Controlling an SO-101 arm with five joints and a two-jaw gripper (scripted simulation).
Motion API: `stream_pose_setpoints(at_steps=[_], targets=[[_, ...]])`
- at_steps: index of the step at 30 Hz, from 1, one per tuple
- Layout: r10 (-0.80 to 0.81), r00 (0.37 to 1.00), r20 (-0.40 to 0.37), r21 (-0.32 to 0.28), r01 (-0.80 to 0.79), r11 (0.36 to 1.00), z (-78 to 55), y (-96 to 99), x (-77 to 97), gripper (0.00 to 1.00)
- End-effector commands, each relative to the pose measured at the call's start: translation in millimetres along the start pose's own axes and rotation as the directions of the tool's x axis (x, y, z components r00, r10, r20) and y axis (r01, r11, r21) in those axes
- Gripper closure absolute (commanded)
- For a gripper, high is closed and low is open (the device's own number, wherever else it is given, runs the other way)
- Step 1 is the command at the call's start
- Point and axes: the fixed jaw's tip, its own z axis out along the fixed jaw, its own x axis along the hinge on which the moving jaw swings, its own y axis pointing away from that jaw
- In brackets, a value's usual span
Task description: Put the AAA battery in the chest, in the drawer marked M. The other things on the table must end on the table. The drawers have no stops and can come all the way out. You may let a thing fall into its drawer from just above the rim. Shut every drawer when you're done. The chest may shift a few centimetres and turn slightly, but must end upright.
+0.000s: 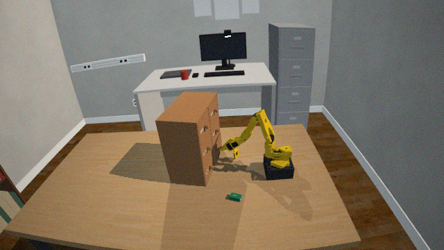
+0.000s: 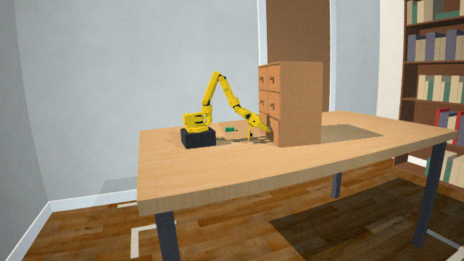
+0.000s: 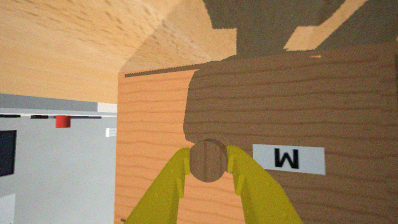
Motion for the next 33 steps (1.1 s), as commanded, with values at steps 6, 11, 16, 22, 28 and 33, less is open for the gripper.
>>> stream_pose_setpoints(at_steps=[6, 11, 16, 22, 28, 33], targets=[[0.002, 1.000, -0.007, 0.013, -0.002, 1.000, 6.1, -4.4, 5.4, 1.00], [0.001, 1.000, -0.007, 0.015, -0.001, 1.000, 8.3, -5.1, 7.1, 1.00], [0.001, 1.000, -0.007, 0.014, 0.000, 1.000, 8.0, -4.9, 6.9, 1.00], [-0.002, 1.000, -0.005, 0.011, 0.002, 1.000, 6.4, -3.7, 6.1, 1.00], [-0.004, 1.000, -0.003, 0.008, 0.004, 1.000, 5.1, -2.7, 5.3, 1.00], [-0.004, 1.000, -0.003, 0.008, 0.004, 1.000, 5.1, -2.7, 5.3, 0.99]])
